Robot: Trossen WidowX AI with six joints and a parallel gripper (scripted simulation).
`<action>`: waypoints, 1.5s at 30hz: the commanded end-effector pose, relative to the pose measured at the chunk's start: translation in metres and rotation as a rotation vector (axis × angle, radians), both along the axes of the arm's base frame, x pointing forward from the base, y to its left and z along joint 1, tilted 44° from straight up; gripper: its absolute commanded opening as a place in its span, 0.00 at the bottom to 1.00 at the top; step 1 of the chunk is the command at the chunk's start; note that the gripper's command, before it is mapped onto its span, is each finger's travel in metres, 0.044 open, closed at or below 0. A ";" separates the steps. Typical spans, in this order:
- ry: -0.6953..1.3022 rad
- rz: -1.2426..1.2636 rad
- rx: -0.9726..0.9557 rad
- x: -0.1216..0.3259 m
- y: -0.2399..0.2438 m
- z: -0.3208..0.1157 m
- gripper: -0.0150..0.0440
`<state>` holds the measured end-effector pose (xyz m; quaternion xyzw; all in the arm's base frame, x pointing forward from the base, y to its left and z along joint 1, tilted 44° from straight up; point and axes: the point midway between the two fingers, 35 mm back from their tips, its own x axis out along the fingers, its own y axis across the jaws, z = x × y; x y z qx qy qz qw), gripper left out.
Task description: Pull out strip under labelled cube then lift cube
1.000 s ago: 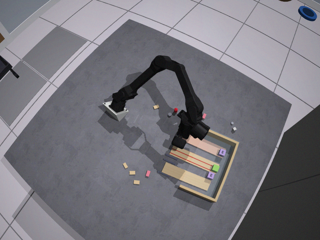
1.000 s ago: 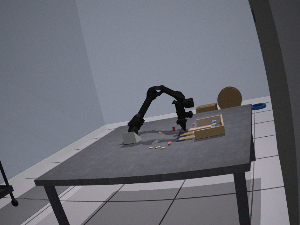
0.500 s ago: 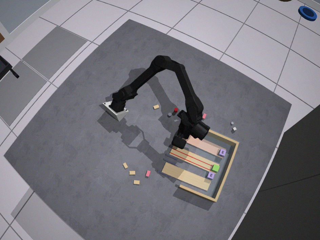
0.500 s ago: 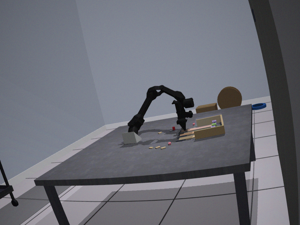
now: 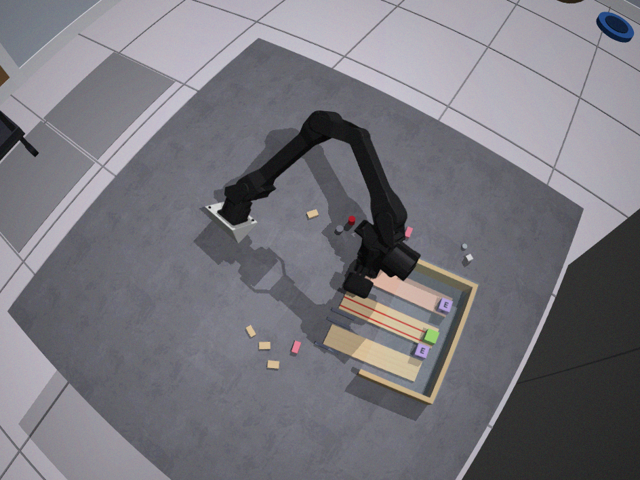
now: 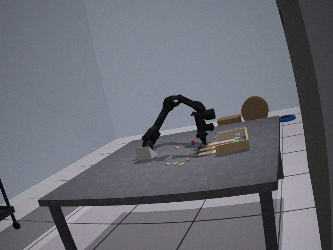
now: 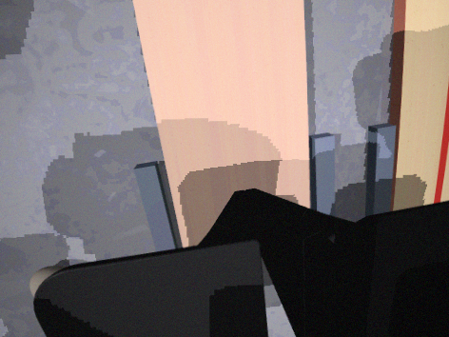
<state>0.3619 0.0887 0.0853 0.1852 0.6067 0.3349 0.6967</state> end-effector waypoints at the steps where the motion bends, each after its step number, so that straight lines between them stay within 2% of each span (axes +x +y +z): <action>1: 0.006 0.005 0.005 0.000 0.004 -0.002 0.25; 12: 0.006 0.005 0.005 -0.001 0.004 -0.003 0.25; 45: 0.009 0.005 0.004 -0.049 -0.004 -0.016 0.25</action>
